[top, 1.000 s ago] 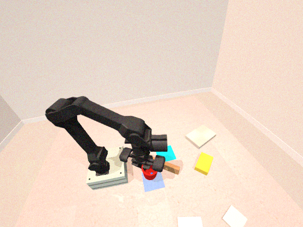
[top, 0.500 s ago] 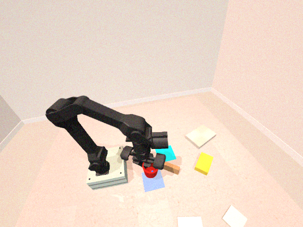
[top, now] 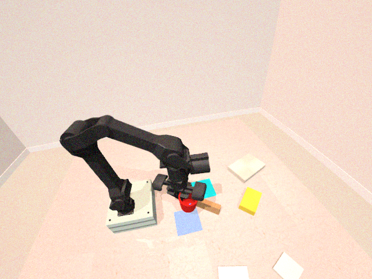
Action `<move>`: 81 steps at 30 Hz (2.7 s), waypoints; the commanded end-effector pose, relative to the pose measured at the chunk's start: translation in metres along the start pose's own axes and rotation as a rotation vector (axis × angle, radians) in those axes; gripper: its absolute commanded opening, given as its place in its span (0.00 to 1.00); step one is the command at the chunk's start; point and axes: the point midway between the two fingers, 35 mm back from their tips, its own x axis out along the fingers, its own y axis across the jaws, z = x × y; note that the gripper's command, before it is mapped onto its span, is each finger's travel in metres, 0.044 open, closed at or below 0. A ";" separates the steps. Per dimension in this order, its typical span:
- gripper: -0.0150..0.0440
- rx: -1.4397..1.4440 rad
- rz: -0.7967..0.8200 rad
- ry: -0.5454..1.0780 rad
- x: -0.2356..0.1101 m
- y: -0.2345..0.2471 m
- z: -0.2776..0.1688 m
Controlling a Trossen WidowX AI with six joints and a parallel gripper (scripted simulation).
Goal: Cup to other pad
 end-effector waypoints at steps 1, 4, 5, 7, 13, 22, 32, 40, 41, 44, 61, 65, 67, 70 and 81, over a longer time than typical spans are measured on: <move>0.25 0.003 0.002 -0.002 0.000 -0.002 0.009; 0.25 0.003 0.002 -0.003 0.000 -0.003 0.014; 0.25 0.003 0.002 -0.004 0.000 -0.004 0.017; 0.25 0.003 0.002 -0.004 0.000 -0.004 0.021; 0.25 0.003 0.001 -0.006 -0.001 -0.007 0.034; 0.25 0.003 0.001 -0.008 -0.003 -0.010 0.055; 0.25 0.003 0.000 -0.011 -0.005 -0.014 0.080; 0.25 0.003 0.000 -0.013 -0.006 -0.018 0.099; 0.25 0.003 0.000 -0.013 -0.006 -0.018 0.101; 0.25 0.003 0.000 -0.014 -0.006 -0.019 0.108; 0.25 0.003 0.000 -0.018 -0.006 -0.023 0.145; 0.25 0.003 0.000 -0.018 -0.004 -0.023 0.145; 0.25 0.003 0.000 -0.018 -0.001 -0.023 0.145; 0.25 0.003 0.000 -0.018 0.004 -0.023 0.145; 0.25 0.003 0.000 -0.018 0.023 -0.023 0.146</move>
